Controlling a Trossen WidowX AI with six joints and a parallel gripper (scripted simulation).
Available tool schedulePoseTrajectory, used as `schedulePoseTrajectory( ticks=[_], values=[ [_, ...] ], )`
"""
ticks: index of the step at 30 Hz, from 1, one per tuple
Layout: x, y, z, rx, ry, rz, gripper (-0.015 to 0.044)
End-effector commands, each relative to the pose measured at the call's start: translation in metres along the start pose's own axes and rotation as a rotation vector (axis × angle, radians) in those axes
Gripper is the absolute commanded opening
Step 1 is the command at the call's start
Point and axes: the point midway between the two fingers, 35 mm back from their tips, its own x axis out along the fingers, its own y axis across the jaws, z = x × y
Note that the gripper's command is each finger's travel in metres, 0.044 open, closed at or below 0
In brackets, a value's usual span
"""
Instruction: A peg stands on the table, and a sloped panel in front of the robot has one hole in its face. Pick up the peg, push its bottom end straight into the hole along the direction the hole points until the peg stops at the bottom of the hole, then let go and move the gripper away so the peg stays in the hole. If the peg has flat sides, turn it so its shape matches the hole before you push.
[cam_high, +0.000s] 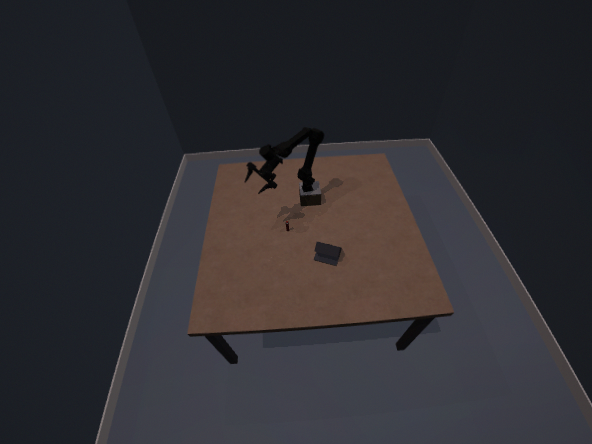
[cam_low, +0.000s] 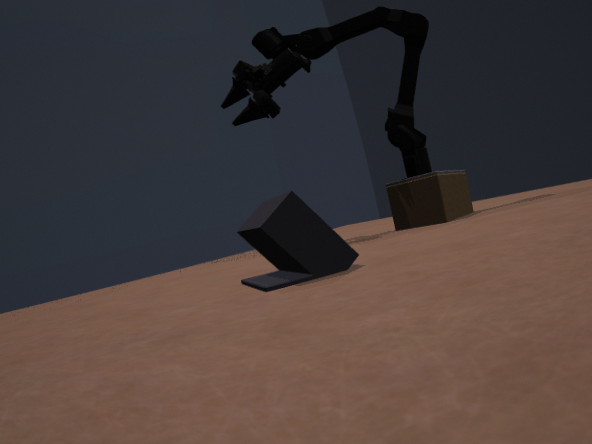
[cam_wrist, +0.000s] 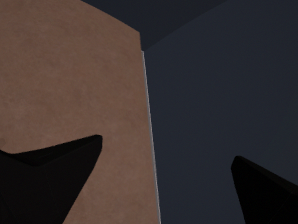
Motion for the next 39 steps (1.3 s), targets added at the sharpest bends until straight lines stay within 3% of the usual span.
schedulePoseTrajectory(
  ticks=[1,20,39],
  values=[
    [0.011,0.017,-0.002,-0.126,0.024,0.069,0.044],
    [0.036,0.086,-0.005,-0.666,0.021,0.355,0.044],
    [0.045,0.151,-0.014,-1.201,-0.097,0.646,0.044]
  ],
)
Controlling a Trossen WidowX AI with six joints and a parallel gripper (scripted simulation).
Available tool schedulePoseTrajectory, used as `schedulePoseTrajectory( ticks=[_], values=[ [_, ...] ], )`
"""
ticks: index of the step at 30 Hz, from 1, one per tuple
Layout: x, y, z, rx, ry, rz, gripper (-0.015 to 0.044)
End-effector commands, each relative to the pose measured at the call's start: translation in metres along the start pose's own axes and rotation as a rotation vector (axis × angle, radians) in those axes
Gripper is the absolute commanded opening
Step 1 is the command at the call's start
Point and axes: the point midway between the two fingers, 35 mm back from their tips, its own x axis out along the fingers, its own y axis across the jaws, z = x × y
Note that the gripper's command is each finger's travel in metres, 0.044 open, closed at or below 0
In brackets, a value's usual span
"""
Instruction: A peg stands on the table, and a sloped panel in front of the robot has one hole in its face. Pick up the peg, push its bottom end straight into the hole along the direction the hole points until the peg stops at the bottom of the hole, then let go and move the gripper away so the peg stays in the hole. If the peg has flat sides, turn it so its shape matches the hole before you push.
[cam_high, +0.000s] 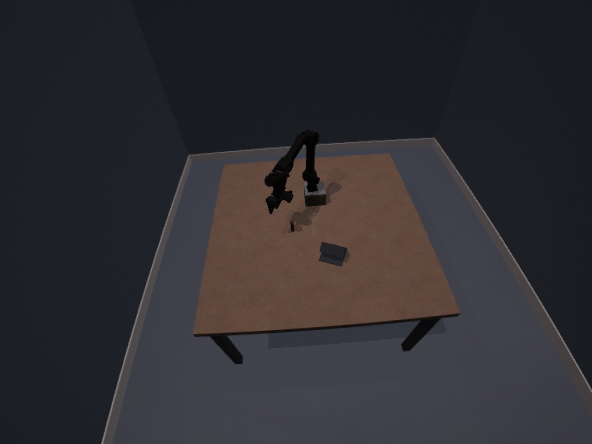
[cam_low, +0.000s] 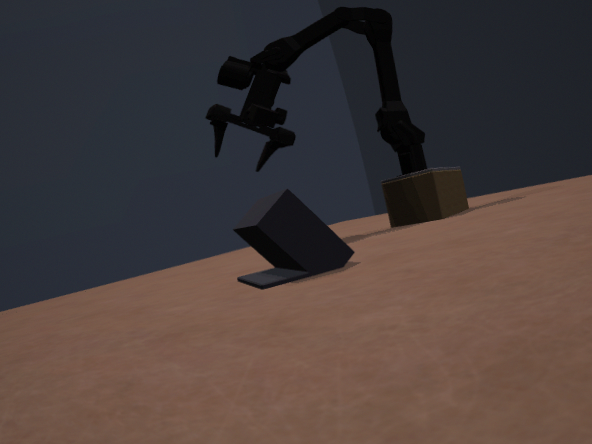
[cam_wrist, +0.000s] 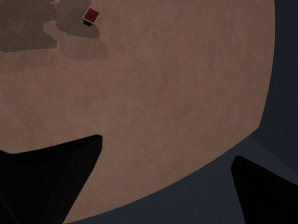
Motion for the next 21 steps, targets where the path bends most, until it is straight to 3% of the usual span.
schedulePoseTrajectory(
  ticks=[1,21],
  values=[
    [0.01,0.008,0.011,-0.134,-0.033,0.061,0.044],
    [0.038,0.041,0.058,-0.73,-0.24,0.257,0.044]
  ],
)
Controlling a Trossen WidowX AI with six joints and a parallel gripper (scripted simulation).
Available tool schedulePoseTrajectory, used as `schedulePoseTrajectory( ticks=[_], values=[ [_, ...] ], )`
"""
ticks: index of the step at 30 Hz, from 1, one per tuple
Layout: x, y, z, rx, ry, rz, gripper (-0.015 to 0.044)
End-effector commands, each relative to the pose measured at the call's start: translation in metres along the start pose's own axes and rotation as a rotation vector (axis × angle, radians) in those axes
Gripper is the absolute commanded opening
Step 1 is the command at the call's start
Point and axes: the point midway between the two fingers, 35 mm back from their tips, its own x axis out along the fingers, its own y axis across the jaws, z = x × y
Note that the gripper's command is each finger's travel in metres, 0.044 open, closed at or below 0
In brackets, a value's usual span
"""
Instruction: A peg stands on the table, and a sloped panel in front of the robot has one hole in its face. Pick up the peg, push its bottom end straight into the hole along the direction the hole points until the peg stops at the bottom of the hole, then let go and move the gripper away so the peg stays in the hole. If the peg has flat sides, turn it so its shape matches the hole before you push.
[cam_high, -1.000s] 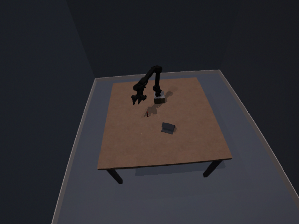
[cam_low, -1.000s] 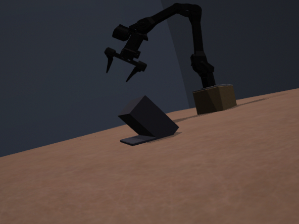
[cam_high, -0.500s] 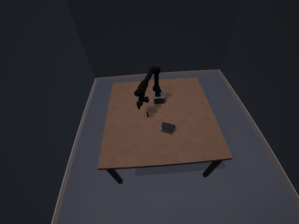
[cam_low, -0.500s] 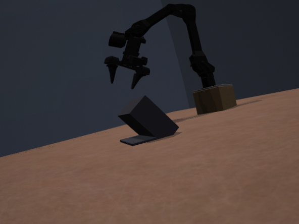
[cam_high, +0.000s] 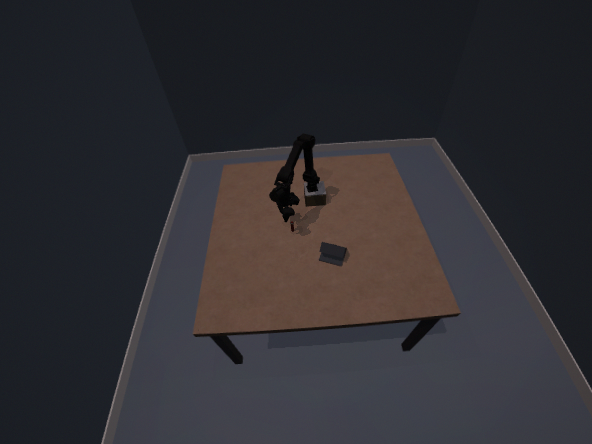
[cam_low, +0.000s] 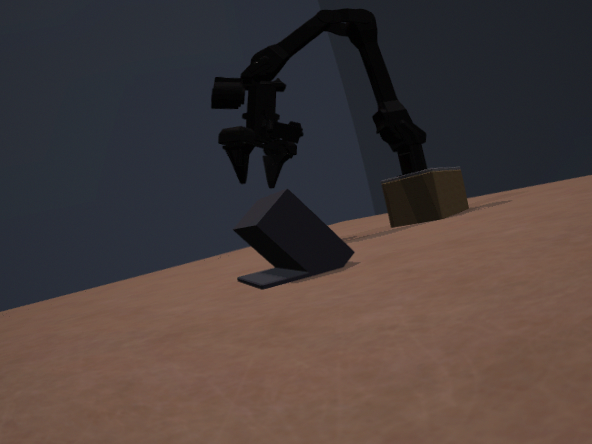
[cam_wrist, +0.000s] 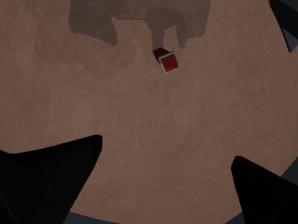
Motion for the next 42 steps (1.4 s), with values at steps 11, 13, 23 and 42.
schedulePoseTrajectory(
  ticks=[11,13,23,42],
  values=[
    [0.025,-0.001,0.038,-0.44,-0.18,0.101,0.044],
    [0.028,0.0,0.043,-0.501,-0.207,0.111,0.044],
    [0.031,-0.002,0.046,-0.545,-0.226,0.117,0.044],
    [0.06,0.002,0.05,-0.545,-0.226,0.117,0.044]
  ],
)
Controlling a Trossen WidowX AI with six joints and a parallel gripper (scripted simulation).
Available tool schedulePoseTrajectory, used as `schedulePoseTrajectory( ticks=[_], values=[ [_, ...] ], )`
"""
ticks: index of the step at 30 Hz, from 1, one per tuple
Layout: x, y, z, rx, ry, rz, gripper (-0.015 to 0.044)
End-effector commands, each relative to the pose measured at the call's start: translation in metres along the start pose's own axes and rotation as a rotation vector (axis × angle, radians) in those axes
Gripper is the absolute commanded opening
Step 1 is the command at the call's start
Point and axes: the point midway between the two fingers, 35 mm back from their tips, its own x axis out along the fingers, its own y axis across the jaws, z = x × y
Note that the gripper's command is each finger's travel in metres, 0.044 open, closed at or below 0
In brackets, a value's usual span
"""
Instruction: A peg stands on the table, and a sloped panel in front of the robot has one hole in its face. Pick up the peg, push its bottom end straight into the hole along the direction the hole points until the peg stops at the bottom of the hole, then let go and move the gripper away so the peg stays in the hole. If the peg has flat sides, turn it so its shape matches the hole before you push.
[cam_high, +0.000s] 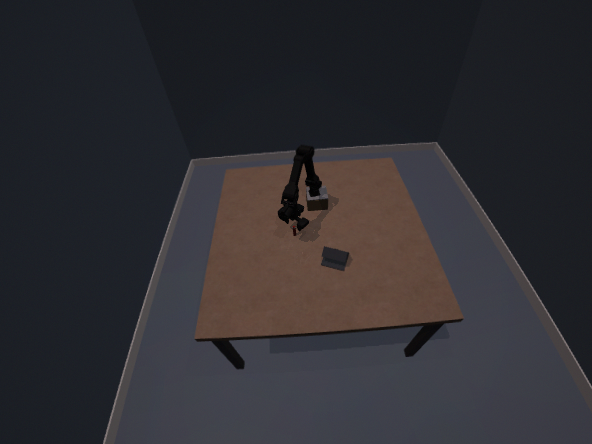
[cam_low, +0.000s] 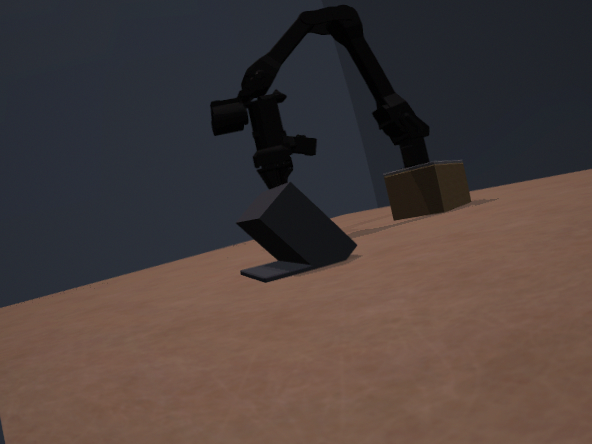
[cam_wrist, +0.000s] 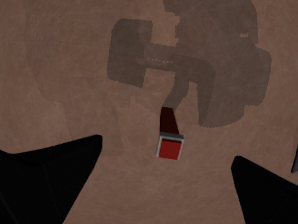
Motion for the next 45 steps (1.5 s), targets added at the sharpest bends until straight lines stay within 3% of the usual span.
schedulePoseTrajectory(
  ticks=[1,26,42,45],
  values=[
    [0.01,0.001,0.001,-0.004,-0.009,0.006,0.044],
    [0.042,0.002,0.004,-0.004,-0.009,0.006,0.044],
    [0.038,0.001,0.003,0.0,-0.004,0.001,0.002],
    [0.038,0.001,0.003,0.0,-0.004,0.001,0.0]
  ],
)
